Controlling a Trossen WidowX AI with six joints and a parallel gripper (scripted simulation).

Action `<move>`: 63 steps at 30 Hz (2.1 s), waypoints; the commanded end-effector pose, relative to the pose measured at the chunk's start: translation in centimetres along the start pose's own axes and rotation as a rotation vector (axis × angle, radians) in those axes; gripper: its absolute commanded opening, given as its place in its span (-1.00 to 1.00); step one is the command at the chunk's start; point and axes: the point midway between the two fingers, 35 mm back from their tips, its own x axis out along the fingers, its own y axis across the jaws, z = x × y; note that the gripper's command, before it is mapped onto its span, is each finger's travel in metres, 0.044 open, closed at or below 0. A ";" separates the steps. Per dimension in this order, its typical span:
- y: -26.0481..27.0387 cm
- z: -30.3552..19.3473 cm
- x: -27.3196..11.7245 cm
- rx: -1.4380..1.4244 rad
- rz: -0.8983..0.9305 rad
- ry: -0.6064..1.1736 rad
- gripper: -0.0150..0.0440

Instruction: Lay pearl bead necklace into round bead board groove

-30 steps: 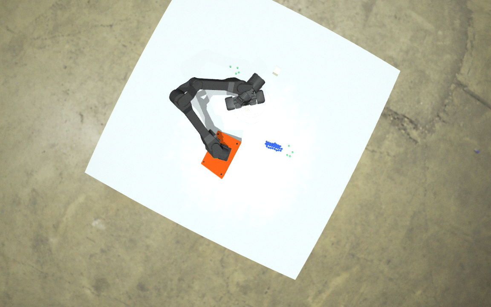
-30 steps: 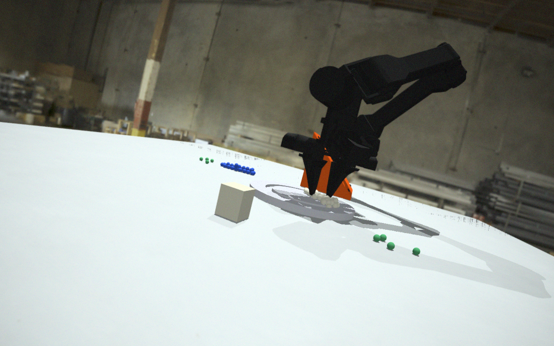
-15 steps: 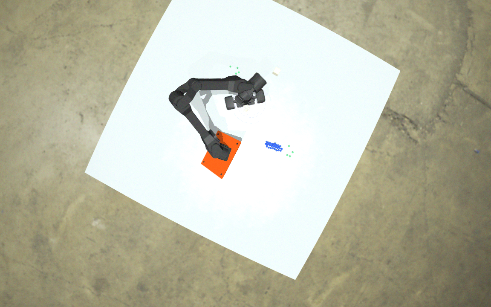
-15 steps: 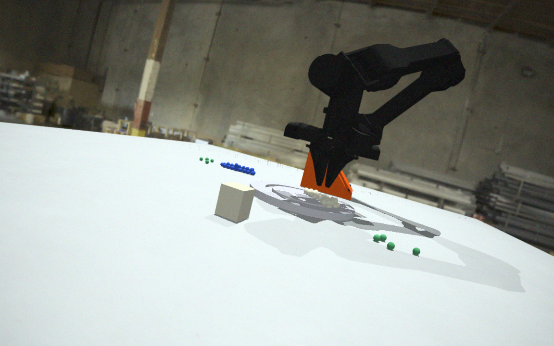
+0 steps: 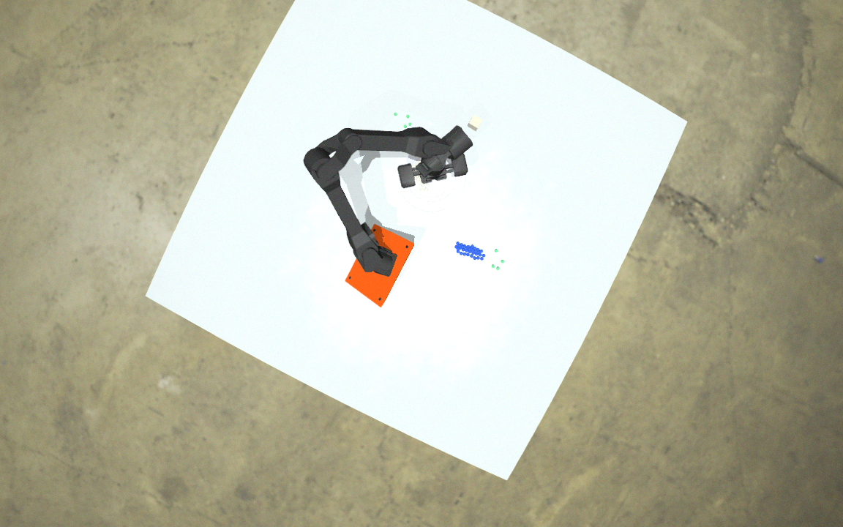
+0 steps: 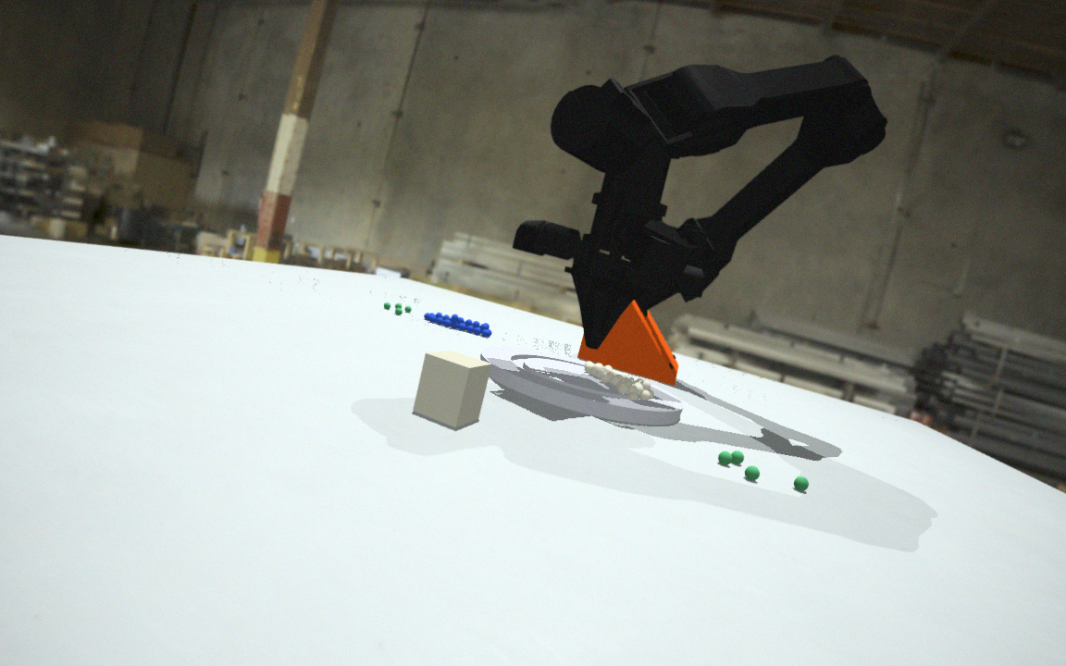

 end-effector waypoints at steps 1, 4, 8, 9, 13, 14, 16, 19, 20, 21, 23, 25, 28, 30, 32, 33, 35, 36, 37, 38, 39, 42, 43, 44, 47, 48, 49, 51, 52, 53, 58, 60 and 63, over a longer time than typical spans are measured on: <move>-1.6 -0.5 -0.2 0.000 -0.007 0.001 -0.49; -2.5 -0.8 -0.2 -0.001 -0.007 0.001 -0.49; -3.7 -1.3 -0.2 -0.001 -0.007 0.001 -0.49; -4.0 -1.4 -0.2 -0.001 -0.007 0.001 -0.49; -5.0 -1.9 -0.1 -0.002 -0.006 0.000 -0.49; -5.0 -1.9 -0.1 -0.002 -0.006 0.000 -0.49; -5.0 -1.9 -0.1 -0.002 -0.006 0.000 -0.49; -5.0 -1.9 0.0 -0.002 -0.006 0.000 -0.49; -5.0 -1.9 0.1 -0.002 -0.006 0.000 -0.49; -5.0 -1.9 0.3 -0.002 -0.006 0.000 -0.49; -5.0 -1.9 0.6 -0.002 -0.006 0.000 -0.49; -5.0 -1.9 0.9 -0.002 -0.006 0.000 -0.49; -5.0 -1.9 1.4 -0.002 -0.006 0.000 -0.49; -5.0 -1.9 1.7 -0.002 -0.006 0.000 -0.49; -5.0 -1.9 2.0 -0.002 -0.006 0.000 -0.49; -5.0 -1.9 2.1 -0.002 -0.006 -0.001 -0.49; -5.0 -1.9 2.2 -0.002 -0.006 -0.001 -0.49; -5.0 -1.9 2.2 -0.002 -0.006 -0.001 -0.49; -5.1 -1.9 1.9 -0.006 -0.009 0.004 -0.40; -5.1 -1.9 1.9 -0.006 -0.009 0.004 -0.31; -5.1 -1.9 1.9 -0.006 -0.009 0.004 -0.22; -5.1 -1.9 1.9 -0.006 -0.009 0.004 0.04; -5.1 -1.9 1.9 -0.006 -0.009 0.004 0.13; -5.1 -1.9 1.9 -0.006 -0.009 0.004 0.22; -5.1 -1.9 1.9 -0.006 -0.009 0.004 0.49; -5.1 -1.9 1.9 -0.006 -0.009 0.004 0.58; -5.1 -1.9 1.8 -0.006 -0.009 0.004 0.67; -5.1 -1.9 1.4 -0.005 -0.008 0.003 0.84; -5.1 -1.9 1.0 -0.004 -0.008 0.002 0.93; -5.1 -1.9 0.7 -0.003 -0.007 0.002 1.00; -5.0 -1.9 -0.1 -0.002 -0.006 0.000 1.00; -4.9 -2.0 0.5 0.002 0.001 0.001 1.00; -4.9 -2.0 -0.1 -0.001 -0.006 0.000 1.00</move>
